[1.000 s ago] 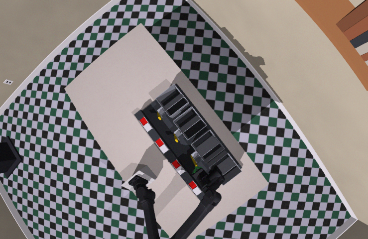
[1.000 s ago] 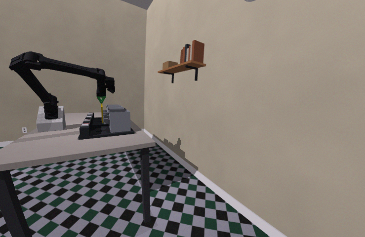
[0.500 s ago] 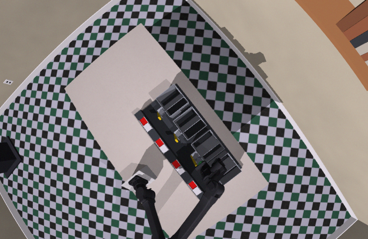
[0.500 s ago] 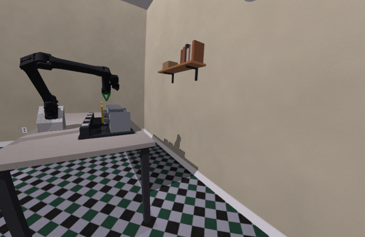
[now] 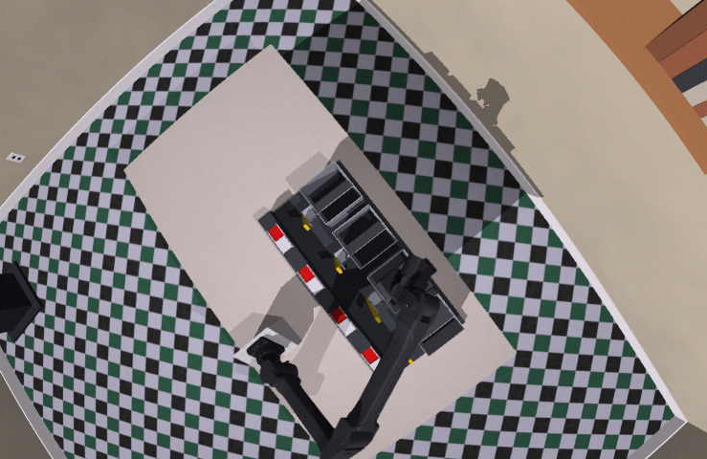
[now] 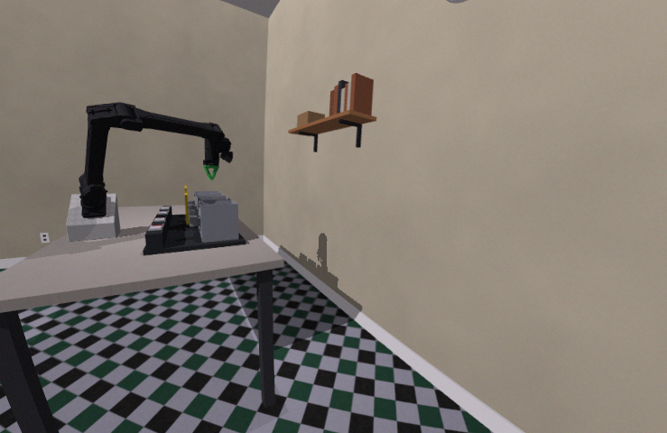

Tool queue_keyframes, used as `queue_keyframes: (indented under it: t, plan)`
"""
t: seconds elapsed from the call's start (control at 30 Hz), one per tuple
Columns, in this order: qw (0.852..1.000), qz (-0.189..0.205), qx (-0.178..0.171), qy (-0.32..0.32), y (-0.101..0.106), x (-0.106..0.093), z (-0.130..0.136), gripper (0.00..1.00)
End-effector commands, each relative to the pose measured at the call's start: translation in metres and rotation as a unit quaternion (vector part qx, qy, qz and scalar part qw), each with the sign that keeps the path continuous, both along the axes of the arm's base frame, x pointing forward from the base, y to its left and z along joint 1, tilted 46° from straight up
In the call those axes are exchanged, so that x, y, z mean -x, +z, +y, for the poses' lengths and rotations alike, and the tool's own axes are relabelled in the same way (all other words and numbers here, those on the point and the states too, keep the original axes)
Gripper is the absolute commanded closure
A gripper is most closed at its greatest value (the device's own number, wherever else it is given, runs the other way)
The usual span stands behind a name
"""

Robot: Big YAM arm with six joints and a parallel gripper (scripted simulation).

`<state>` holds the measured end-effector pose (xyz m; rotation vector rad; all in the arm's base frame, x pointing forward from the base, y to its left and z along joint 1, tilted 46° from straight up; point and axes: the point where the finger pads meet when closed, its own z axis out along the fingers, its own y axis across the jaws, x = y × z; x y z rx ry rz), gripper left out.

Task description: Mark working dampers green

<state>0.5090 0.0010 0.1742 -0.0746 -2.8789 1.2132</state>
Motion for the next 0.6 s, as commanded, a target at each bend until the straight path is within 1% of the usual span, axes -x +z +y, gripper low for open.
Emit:
queue_keyframes:
  t: [0.0, 0.03, 0.07, 0.13, 0.3, 0.57]
  plan:
    - [0.999, -0.03, 0.003, -0.023, 0.016, -0.017, 0.001, 0.64]
    - [0.999, -0.03, 0.003, -0.025, 0.017, -0.017, -0.001, 0.64]
    - [0.999, -0.045, -0.001, -0.025, 0.032, -0.015, -0.001, 0.64]
    - [0.999, -0.045, -0.001, -0.021, 0.032, -0.015, 0.003, 0.64]
    - [0.999, -0.04, 0.0, -0.021, 0.027, -0.016, 0.004, 0.64]
    - [0.999, -0.04, 0.0, -0.02, 0.027, -0.016, 0.004, 0.64]
